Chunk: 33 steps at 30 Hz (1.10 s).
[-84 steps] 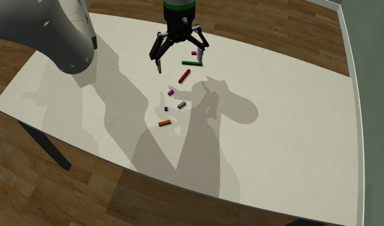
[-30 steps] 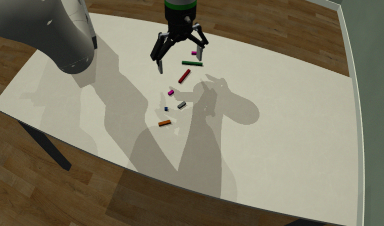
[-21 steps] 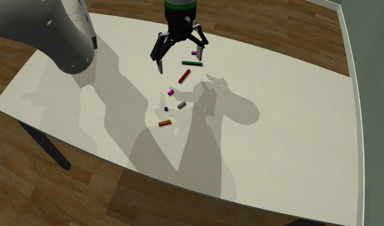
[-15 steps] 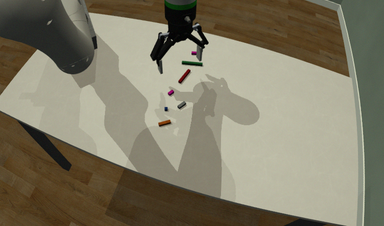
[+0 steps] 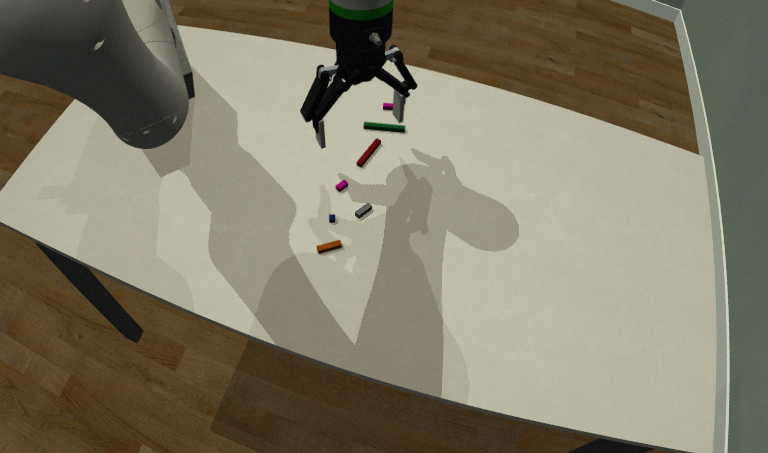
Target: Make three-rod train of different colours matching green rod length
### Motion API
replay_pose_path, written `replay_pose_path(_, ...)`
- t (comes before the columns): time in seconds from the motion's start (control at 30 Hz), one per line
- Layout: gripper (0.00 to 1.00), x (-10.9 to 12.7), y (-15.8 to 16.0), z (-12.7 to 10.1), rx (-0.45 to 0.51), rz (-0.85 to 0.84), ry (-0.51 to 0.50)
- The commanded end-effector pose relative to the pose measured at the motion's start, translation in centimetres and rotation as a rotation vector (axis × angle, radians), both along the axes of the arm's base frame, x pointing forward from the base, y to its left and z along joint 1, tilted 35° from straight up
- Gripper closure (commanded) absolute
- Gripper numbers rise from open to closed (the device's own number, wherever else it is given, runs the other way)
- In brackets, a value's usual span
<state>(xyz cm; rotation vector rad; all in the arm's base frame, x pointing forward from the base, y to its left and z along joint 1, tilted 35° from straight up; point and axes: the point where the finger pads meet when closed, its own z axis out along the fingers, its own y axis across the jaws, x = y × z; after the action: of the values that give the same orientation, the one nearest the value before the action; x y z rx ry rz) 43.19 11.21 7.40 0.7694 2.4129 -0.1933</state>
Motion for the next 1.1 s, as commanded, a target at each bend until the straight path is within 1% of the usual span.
replay_pose_path(0.0,0.0,0.0,0.0,0.0,0.0,0.0,0.0)
replay_pose_path(0.23,0.0,0.0,0.2,0.0,0.03,-0.048,-0.018)
replay_pose_path(0.37,0.0,0.0,0.6,-0.2,0.121,-0.197,-0.073)
replay_pose_path(0.7,0.0,0.0,1.3,-0.4,0.278,-0.455,-0.169)
replay_pose_path(0.77,0.0,0.0,1.3,-0.4,0.278,-0.455,-0.169)
replay_pose_path(0.8,0.0,0.0,1.6,-0.5,0.323,-0.531,-0.197)
replay_pose_path(1.07,0.0,-0.1,2.1,-0.7,0.444,-0.729,-0.27)
